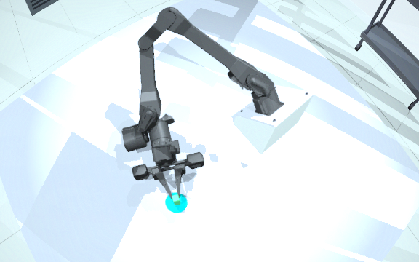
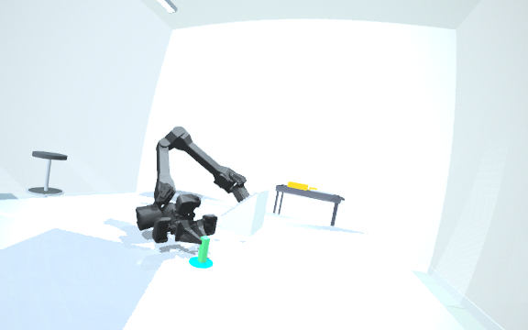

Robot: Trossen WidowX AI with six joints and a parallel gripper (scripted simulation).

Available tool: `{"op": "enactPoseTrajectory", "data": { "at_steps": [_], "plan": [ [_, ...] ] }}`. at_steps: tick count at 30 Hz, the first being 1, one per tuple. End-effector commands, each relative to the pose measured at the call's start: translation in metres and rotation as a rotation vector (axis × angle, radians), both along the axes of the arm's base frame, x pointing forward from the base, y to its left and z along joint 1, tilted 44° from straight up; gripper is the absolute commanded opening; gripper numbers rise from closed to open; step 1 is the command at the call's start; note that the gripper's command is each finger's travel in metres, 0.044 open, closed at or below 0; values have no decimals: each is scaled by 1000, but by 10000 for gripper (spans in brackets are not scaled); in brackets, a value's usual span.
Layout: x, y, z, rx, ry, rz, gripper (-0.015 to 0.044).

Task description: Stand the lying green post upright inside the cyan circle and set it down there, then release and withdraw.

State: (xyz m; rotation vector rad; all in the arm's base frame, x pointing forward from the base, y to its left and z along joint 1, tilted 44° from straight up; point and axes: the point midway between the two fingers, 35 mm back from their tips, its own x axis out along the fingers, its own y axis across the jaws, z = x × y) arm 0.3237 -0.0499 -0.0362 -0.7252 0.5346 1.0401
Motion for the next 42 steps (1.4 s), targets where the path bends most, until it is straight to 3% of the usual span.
{"op": "enactPoseTrajectory", "data": {
  "at_steps": [1,7,22,38,42],
  "plan": [
    [1,-1,0,-3,-7,5,23],
    [1,-1,0,-3,-7,5,23],
    [1,-1,0,-3,-7,5,400],
    [1,61,66,3,-20,11,400],
    [4,70,50,-97,187,-42,400]
  ]
}}
